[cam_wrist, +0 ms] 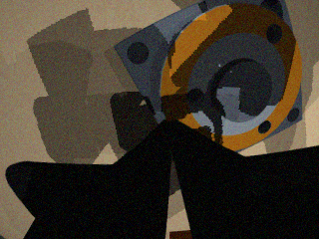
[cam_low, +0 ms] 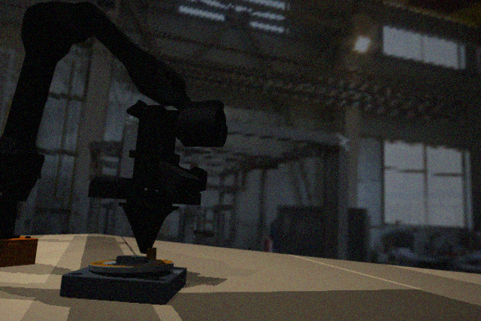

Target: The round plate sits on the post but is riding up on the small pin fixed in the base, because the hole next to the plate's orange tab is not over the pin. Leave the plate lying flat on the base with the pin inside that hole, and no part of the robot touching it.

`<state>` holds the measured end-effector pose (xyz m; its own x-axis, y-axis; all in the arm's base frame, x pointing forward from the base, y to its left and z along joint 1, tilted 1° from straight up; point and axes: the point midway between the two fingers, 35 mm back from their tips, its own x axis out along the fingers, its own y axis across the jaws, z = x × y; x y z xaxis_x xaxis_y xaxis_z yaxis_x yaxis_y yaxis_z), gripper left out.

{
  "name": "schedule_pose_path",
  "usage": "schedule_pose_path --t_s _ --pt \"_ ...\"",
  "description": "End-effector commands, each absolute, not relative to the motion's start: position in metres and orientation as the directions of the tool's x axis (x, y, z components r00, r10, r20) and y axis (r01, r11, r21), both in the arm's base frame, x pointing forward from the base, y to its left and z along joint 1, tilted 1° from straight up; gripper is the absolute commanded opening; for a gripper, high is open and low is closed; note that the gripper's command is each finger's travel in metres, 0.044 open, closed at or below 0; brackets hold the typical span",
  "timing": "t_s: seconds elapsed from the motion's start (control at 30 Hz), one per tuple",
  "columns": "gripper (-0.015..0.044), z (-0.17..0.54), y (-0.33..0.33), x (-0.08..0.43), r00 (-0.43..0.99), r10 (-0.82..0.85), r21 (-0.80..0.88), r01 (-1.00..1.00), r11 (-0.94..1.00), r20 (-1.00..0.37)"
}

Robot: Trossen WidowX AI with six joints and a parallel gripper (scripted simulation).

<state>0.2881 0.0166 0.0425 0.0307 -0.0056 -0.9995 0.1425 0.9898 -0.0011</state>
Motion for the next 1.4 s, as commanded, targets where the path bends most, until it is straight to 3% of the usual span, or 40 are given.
schedule_pose_path --t_s 0.0,1.37 --pt "0.0 0.044 0.018 0.295 0.038 -0.003 0.002 0.146 0.989 -0.999" --pt "0.0 0.05 -0.001 0.34 0.041 -0.005 0.001 0.146 0.989 -0.999"
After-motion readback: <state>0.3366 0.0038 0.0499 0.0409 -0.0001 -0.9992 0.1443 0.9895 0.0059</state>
